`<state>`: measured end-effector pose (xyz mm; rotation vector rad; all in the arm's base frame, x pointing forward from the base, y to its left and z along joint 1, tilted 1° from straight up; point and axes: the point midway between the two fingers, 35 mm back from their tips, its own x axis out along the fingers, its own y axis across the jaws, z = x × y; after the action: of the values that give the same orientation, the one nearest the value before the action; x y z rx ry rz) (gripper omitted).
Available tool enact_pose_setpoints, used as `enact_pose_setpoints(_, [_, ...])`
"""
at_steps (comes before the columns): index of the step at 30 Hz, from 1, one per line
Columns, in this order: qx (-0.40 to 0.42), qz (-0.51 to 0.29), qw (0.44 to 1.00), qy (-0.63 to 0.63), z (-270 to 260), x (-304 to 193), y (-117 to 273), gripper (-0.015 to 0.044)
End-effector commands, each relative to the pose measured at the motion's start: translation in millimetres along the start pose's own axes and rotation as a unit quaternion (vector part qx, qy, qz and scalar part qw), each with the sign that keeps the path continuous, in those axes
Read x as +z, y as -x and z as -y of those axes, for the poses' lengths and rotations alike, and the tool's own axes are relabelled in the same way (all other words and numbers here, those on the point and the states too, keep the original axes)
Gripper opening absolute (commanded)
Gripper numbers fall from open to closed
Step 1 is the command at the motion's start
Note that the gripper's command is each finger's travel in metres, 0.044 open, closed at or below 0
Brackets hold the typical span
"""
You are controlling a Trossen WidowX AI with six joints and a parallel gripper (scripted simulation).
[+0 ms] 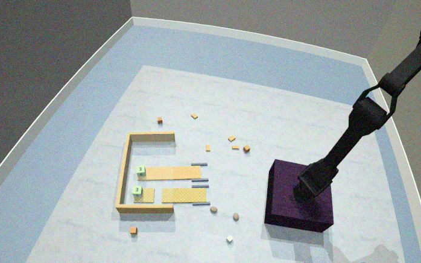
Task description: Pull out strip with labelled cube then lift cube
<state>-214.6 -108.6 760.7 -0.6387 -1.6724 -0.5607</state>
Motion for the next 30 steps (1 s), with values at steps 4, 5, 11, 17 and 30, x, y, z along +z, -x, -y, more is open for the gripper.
enact_pose_setpoints(4, [-0.043, 0.002, 0.999, -0.001, 22.8, -14.9, 10.3, 0.0400])
enact_pose_setpoints(5, [-0.060, 0.002, 0.998, -0.002, 31.6, -21.8, 15.1, 0.0400])
enact_pose_setpoints(11, [-0.163, -0.021, 0.986, -0.006, 77.0, -71.9, 50.7, 0.0400])
enact_pose_setpoints(17, [-0.258, -0.077, 0.963, -0.013, 106.2, -135.9, 98.5, 0.0400])
enact_pose_setpoints(30, [-0.379, -0.263, 0.886, -0.045, 87.8, -280.9, 217.8, 0.0400])
